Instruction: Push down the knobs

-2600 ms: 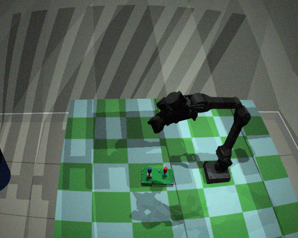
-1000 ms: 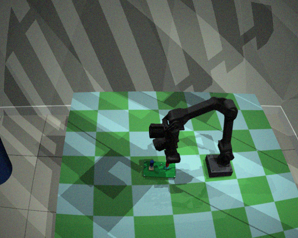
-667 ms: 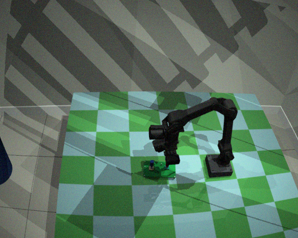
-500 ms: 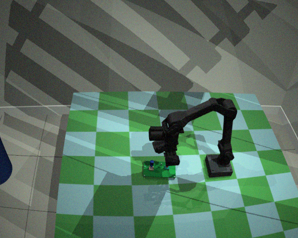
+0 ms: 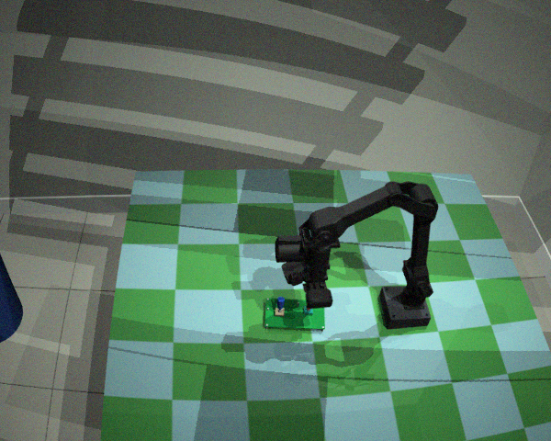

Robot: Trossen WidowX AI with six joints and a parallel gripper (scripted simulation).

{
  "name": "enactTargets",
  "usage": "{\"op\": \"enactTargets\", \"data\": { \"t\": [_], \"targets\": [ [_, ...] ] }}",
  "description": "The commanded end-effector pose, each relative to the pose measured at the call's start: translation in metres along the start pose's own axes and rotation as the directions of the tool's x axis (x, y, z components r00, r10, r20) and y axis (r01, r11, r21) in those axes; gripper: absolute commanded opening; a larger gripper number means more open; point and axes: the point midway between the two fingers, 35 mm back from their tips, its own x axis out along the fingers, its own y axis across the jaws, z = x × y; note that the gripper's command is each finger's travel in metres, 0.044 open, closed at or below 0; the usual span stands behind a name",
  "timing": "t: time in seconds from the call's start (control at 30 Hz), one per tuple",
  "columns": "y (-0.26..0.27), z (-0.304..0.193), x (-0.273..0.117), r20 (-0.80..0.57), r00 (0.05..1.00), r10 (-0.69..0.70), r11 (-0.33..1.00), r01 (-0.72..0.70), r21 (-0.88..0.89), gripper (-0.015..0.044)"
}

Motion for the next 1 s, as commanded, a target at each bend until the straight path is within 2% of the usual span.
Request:
{"op": "enactTargets", "data": {
  "t": [0.0, 0.97],
  "targets": [
    [0.0006, -0.0005, 0.0019, -0.002, 1.000, 0.005, 1.000, -0.005, -0.005, 0.0000],
    [0.0006, -0.0005, 0.0050, -0.002, 1.000, 0.005, 1.000, -0.005, -0.005, 0.0000]
  ]
}}
